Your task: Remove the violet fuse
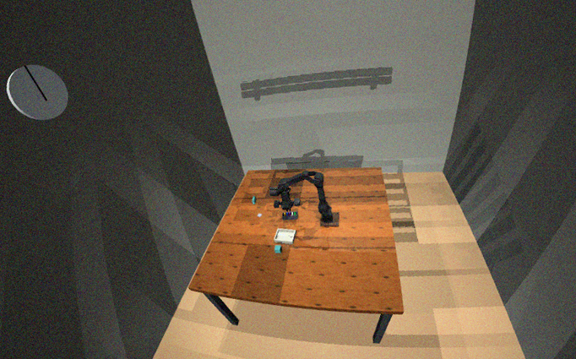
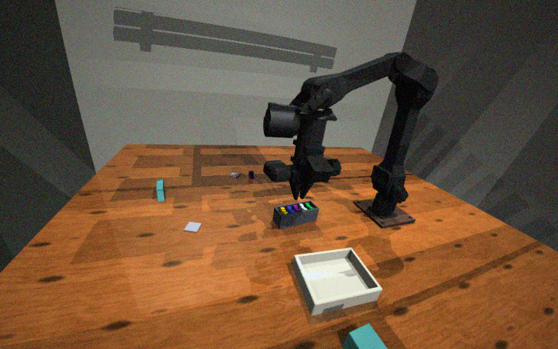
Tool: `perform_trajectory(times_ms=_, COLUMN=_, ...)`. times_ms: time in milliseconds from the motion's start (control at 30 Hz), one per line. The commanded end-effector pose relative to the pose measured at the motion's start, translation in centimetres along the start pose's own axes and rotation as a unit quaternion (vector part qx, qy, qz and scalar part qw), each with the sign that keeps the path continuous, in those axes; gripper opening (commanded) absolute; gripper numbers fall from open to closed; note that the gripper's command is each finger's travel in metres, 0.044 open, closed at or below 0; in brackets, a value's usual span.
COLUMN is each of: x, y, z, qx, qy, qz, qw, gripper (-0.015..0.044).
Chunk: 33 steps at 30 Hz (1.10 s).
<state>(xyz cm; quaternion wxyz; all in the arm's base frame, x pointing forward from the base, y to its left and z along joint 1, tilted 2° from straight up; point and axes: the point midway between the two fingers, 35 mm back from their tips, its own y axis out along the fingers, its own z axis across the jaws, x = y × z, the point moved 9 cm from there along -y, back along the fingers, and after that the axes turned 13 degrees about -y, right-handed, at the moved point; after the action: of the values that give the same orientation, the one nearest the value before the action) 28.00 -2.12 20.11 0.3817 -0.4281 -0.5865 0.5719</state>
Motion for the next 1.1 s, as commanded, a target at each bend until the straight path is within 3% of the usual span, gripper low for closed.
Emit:
perform_trajectory(times_ms=0, x=0.0, y=0.4, z=0.0, qx=0.002, qy=0.002, qz=0.000, qw=1.000, gripper=0.0070)
perform_trajectory(times_ms=1067, x=0.0, y=2.7, z=0.2, qx=0.002, qy=0.002, qz=0.000, qw=1.000, gripper=0.0070)
